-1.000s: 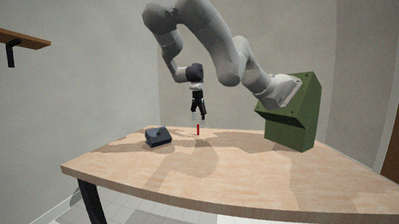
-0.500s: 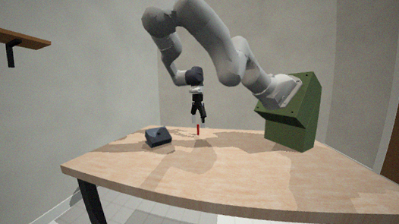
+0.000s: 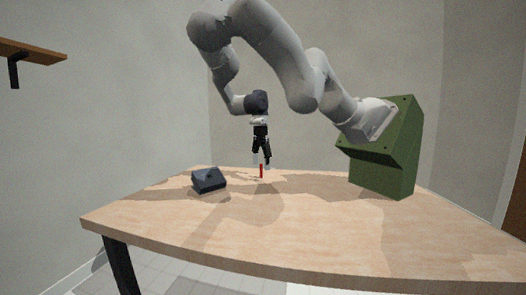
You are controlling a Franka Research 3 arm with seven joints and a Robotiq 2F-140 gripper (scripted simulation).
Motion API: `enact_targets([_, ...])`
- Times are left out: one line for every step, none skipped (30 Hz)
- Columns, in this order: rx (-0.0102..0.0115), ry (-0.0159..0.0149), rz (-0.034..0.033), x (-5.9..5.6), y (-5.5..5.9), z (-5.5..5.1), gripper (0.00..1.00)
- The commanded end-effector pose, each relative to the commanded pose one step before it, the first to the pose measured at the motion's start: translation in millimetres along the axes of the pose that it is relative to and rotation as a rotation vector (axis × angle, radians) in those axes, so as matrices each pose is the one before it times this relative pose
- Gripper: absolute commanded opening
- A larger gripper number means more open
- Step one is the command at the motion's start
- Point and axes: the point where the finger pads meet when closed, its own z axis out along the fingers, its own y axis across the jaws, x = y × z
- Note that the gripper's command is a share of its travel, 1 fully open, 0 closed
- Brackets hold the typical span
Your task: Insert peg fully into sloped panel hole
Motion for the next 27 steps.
enact_targets([-0.00069,0.00009,-0.00001,0.04,0.28,-0.4,0.91])
enact_targets([0.0,0.0,0.0,0.0,0.0,0.0,0.89])
enact_targets([0.0,0.0,0.0,0.0,0.0,0.0,0.88])
enact_targets([0.0,0.0,0.0,0.0,0.0,0.0,0.86])
enact_targets([0.0,0.0,0.0,0.0,0.0,0.0,0.86])
enact_targets([0.0,0.0,0.0,0.0,0.0,0.0,0.86])
enact_targets([0.0,0.0,0.0,0.0,0.0,0.0,0.84])
enact_targets([0.0,0.0,0.0,0.0,0.0,0.0,0.82])
enact_targets([0.0,0.0,0.0,0.0,0.0,0.0,0.8])
enact_targets([0.0,0.0,0.0,0.0,0.0,0.0,0.79])
enact_targets([0.0,0.0,0.0,0.0,0.0,0.0,0.77])
enact_targets([0.0,0.0,0.0,0.0,0.0,0.0,0.75])
enact_targets([0.0,0.0,0.0,0.0,0.0,0.0,0.73])
enact_targets([0.0,0.0,0.0,0.0,0.0,0.0,0.71])
enact_targets([0.0,0.0,0.0,0.0,0.0,0.0,0.7])
enact_targets([0.0,0.0,0.0,0.0,0.0,0.0,0.68])
enact_targets([0.0,0.0,0.0,0.0,0.0,0.0,0.66])
enact_targets([0.0,0.0,0.0,0.0,0.0,0.0,0.64])
enact_targets([0.0,0.0,0.0,0.0,0.0,0.0,0.63])
enact_targets([0.0,0.0,0.0,0.0,0.0,0.0,0.61])
enact_targets([0.0,0.0,0.0,0.0,0.0,0.0,0.59])
enact_targets([0.0,0.0,0.0,0.0,0.0,0.0,0.59])
enact_targets([0.0,0.0,0.0,0.0,0.0,0.0,0.59])
enact_targets([0.0,0.0,0.0,0.0,0.0,0.0,0.57])
enact_targets([0.0,0.0,0.0,0.0,0.0,0.0,0.55])
enact_targets([0.0,0.0,0.0,0.0,0.0,0.0,0.54])
enact_targets([0.0,0.0,0.0,0.0,0.0,0.0,0.52])
